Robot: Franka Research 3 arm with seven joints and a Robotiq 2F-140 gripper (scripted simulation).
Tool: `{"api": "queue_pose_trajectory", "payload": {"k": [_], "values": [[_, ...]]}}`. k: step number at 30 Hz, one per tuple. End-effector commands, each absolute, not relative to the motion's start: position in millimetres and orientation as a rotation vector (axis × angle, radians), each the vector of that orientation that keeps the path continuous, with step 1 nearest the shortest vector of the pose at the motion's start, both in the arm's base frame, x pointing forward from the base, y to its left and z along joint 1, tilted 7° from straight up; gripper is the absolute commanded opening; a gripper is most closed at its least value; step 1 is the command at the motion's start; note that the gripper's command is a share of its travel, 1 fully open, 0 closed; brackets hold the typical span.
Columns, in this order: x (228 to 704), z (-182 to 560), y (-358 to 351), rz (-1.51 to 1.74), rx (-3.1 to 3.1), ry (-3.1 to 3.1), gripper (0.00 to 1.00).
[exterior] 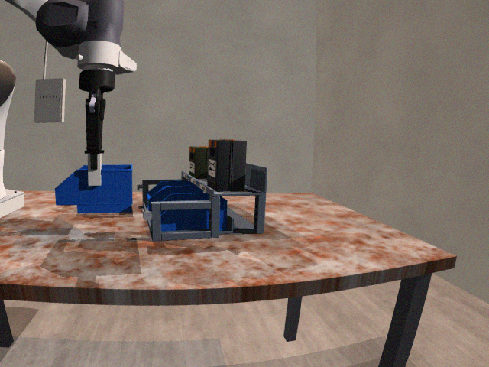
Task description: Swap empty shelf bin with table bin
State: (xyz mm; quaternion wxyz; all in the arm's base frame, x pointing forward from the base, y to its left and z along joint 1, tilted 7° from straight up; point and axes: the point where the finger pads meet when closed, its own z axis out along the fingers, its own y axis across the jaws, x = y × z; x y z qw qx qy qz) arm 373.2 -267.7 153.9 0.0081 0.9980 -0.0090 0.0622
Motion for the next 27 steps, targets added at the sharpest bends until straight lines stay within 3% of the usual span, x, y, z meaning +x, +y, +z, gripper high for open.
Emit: {"api": "queue_pose_trajectory", "payload": {"k": [1,27], "values": [[375,149,-269,0.199,3.115,-0.012,0.0],[381,88,-271,0.199,3.115,-0.012,0.0]]}}
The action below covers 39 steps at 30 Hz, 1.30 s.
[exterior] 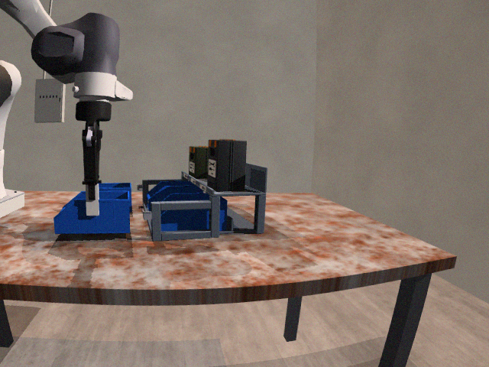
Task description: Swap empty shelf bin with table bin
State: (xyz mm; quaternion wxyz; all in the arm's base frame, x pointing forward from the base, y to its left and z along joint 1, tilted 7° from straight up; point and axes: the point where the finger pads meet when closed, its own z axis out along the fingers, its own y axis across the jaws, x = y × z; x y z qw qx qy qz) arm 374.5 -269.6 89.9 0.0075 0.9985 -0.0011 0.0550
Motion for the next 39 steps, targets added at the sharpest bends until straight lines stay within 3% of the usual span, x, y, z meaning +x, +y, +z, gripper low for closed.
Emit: {"api": "queue_pose_trajectory", "payload": {"k": [1,39], "values": [[381.3,87.0,-270.7,0.199,3.115,-0.011,0.0],[384.4,79.7,-270.5,0.199,3.115,-0.012,0.0]]}}
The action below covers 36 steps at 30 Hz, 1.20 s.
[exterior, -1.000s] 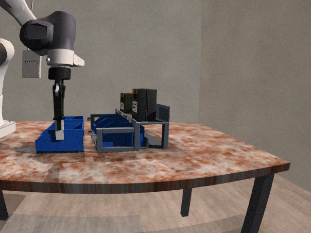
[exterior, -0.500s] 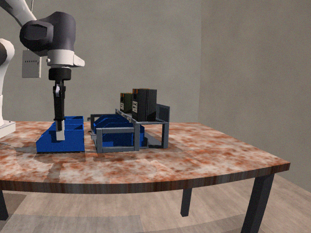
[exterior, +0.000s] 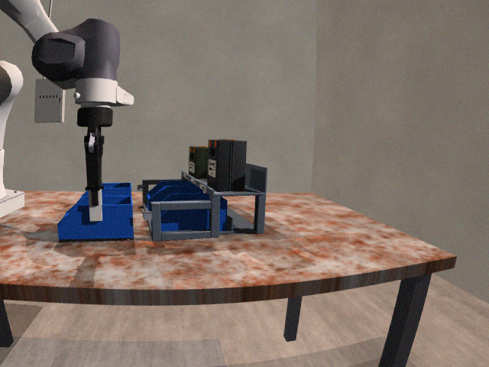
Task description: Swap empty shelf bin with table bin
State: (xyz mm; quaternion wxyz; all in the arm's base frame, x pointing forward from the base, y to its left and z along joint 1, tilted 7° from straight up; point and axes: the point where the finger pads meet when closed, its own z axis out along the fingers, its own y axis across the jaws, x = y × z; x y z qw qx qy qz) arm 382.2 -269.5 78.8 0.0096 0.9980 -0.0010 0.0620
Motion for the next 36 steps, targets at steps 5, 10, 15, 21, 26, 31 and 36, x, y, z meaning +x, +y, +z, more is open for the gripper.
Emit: {"api": "queue_pose_trajectory", "payload": {"k": [5,10,15,21,26,31,36], "values": [[384.8,79.7,-270.4,0.199,3.115,-0.012,0.0],[384.8,79.7,-270.4,0.199,3.115,-0.012,0.0],[384.8,79.7,-270.4,0.199,3.115,-0.012,0.0],[385.0,78.2,-270.4,0.199,3.115,-0.012,0.0],[385.6,74.8,-270.5,0.199,3.115,-0.012,0.0],[385.8,73.3,-270.6,0.199,3.115,-0.012,0.0],[385.9,72.8,-270.7,0.199,3.115,-0.012,0.0]]}}
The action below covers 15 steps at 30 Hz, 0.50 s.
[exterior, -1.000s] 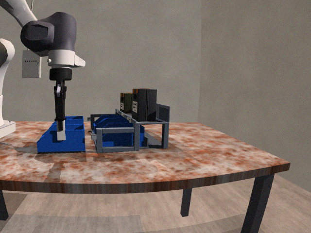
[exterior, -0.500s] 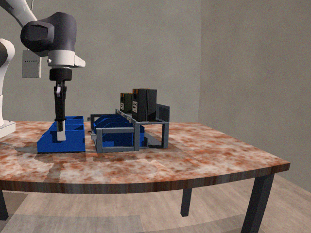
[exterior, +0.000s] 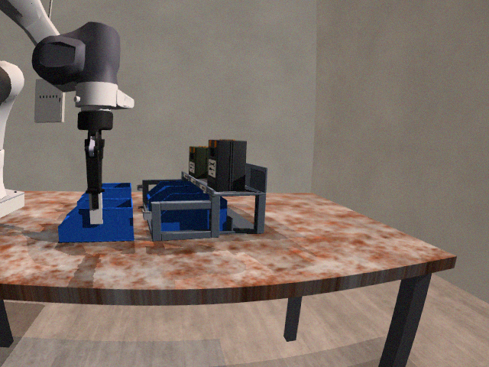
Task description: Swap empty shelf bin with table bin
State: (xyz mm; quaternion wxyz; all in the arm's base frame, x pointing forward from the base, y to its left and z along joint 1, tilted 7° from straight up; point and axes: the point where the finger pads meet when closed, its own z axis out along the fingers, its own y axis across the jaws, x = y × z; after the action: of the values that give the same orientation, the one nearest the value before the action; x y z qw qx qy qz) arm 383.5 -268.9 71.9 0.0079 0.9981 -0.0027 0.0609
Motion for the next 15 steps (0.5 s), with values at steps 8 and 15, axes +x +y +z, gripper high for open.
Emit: {"api": "queue_pose_trajectory", "payload": {"k": [8,15], "values": [[385.9,72.8,-270.7,0.199,3.115,-0.012,0.0],[385.9,72.8,-270.7,0.199,3.115,-0.012,0.15]]}}
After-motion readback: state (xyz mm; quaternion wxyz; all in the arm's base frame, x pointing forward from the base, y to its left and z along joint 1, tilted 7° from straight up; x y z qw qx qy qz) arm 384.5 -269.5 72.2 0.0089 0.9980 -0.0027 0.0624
